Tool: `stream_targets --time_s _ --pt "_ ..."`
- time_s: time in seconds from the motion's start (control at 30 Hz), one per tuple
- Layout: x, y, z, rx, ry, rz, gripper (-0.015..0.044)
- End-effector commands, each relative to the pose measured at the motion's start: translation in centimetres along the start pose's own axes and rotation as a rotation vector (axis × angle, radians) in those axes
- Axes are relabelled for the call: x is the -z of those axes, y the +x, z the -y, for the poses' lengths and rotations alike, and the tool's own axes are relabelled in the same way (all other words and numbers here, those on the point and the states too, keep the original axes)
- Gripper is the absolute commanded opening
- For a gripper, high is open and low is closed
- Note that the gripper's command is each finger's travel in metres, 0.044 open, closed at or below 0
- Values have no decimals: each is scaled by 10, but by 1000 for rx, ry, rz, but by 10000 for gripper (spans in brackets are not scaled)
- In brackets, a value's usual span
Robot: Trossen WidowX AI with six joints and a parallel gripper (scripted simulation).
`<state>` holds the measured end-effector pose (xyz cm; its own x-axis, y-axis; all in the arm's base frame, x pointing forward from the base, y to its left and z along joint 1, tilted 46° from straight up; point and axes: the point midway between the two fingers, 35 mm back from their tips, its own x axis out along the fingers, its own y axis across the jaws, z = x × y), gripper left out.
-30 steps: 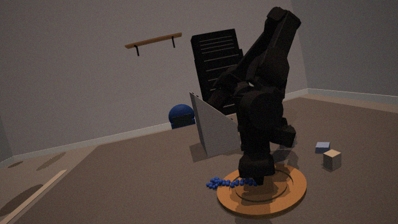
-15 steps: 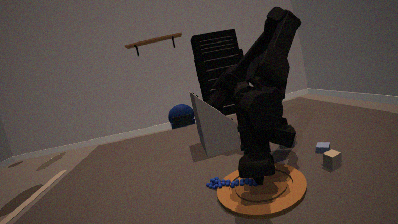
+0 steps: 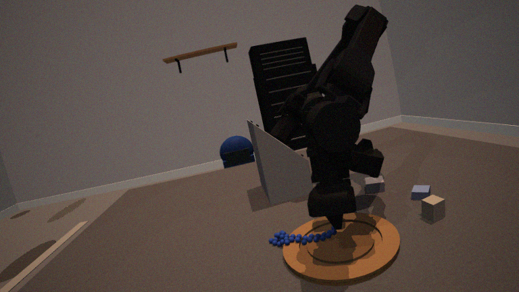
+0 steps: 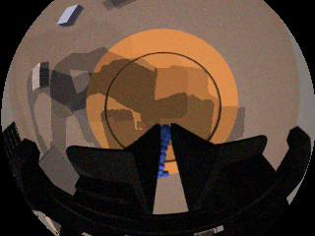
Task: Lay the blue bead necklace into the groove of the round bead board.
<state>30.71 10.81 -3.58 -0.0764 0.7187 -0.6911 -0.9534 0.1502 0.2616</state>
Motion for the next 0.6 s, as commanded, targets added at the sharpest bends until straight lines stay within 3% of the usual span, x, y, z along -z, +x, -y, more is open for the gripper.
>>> stream_targets --time_s 0.0,0.47,0.57 --pt "0 1 1 1 -4 -2 0" --pt "0 21 1 1 -4 -1 0" --pt "-1 17 2 3 -8 2 79"
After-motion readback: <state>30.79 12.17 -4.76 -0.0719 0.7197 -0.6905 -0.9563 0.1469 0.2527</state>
